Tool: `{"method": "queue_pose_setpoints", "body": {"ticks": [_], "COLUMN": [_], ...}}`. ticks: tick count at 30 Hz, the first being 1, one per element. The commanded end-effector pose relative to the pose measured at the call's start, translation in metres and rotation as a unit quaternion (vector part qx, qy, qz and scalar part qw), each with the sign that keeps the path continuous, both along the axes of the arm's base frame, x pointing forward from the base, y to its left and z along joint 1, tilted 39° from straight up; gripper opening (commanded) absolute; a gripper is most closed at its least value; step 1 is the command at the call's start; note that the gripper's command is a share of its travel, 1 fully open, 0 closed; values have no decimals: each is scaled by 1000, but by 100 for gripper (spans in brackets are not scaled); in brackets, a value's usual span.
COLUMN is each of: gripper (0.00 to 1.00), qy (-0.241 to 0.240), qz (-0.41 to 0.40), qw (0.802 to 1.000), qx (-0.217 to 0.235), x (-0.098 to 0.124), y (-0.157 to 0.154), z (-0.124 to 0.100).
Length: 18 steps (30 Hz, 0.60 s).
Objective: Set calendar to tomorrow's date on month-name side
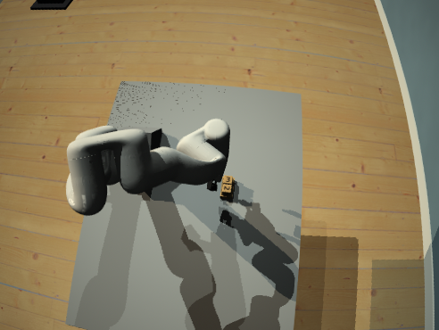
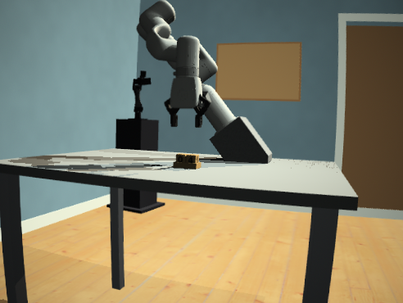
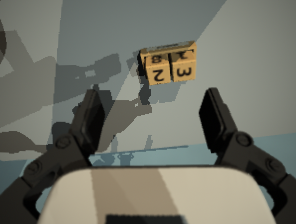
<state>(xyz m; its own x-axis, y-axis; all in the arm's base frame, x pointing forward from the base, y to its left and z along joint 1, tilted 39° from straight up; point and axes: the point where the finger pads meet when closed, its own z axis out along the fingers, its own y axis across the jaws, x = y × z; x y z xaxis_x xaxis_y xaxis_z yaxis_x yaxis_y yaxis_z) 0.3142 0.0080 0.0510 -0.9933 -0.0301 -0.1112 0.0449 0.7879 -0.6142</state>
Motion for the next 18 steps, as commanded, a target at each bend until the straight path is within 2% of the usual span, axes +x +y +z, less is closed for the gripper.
{"method": "queue_pose_setpoints", "body": {"ticks": [1,8,18], "gripper": [100,100,100], "qy": [-54,-106,-112], "qz": [-60,-126,-134], "qw": [997,986,984], "qx": [7,16,17], "x": [-2,-5,-6], "y": [-2,-5,-6], "z": [1,1,0]}}
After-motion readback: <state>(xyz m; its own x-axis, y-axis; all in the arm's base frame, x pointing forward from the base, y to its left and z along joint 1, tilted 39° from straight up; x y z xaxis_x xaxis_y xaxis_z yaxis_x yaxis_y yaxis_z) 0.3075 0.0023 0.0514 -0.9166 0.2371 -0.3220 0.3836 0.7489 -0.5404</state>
